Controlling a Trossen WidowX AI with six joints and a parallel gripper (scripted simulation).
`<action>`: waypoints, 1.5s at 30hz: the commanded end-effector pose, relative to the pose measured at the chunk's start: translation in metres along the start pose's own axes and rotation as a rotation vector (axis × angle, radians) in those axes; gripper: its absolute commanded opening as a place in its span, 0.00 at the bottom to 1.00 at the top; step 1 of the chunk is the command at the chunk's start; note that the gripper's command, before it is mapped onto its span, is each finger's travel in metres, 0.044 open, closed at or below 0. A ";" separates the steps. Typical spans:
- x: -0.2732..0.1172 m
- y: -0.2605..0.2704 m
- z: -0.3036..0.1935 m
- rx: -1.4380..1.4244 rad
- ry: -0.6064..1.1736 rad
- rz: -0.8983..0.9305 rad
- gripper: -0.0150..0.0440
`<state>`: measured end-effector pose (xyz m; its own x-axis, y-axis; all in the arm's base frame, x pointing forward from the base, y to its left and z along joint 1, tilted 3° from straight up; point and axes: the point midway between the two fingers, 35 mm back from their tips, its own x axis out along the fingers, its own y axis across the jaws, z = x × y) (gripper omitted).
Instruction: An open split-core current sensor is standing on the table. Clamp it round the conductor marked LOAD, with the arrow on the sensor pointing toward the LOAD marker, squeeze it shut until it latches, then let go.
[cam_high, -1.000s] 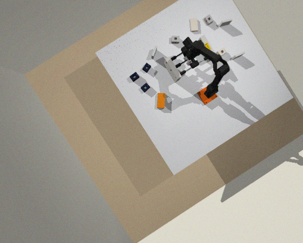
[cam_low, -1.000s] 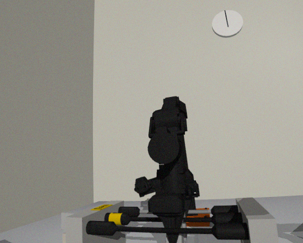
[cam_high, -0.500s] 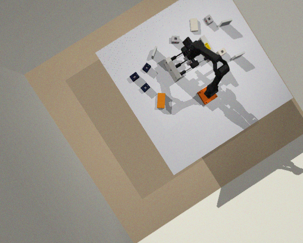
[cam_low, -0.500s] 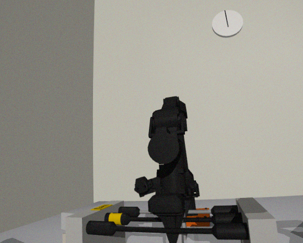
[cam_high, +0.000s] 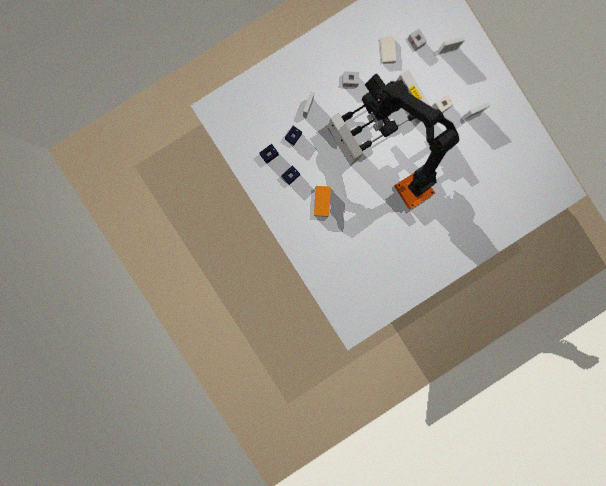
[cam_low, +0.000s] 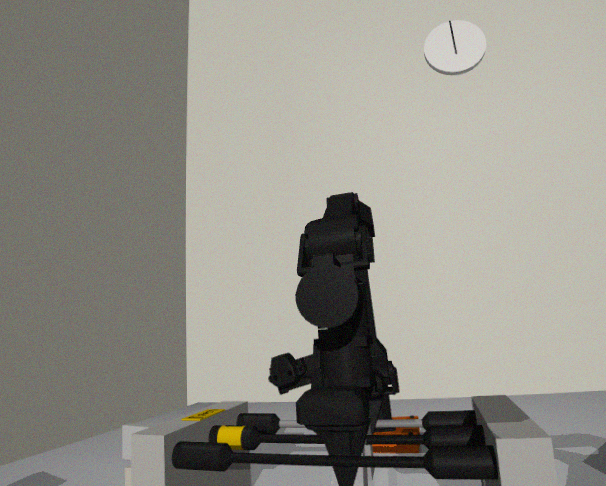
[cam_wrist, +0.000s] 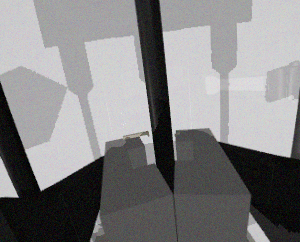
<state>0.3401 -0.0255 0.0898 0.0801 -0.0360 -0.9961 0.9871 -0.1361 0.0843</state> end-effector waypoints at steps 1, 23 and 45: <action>0.000 0.000 0.000 0.000 0.000 0.001 0.25; 0.000 0.000 0.000 0.000 0.000 0.001 0.25; -0.005 0.000 0.000 0.000 0.002 -0.001 0.25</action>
<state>0.3402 -0.0255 0.0905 0.0800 -0.0360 -0.9961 0.9871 -0.1361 0.0842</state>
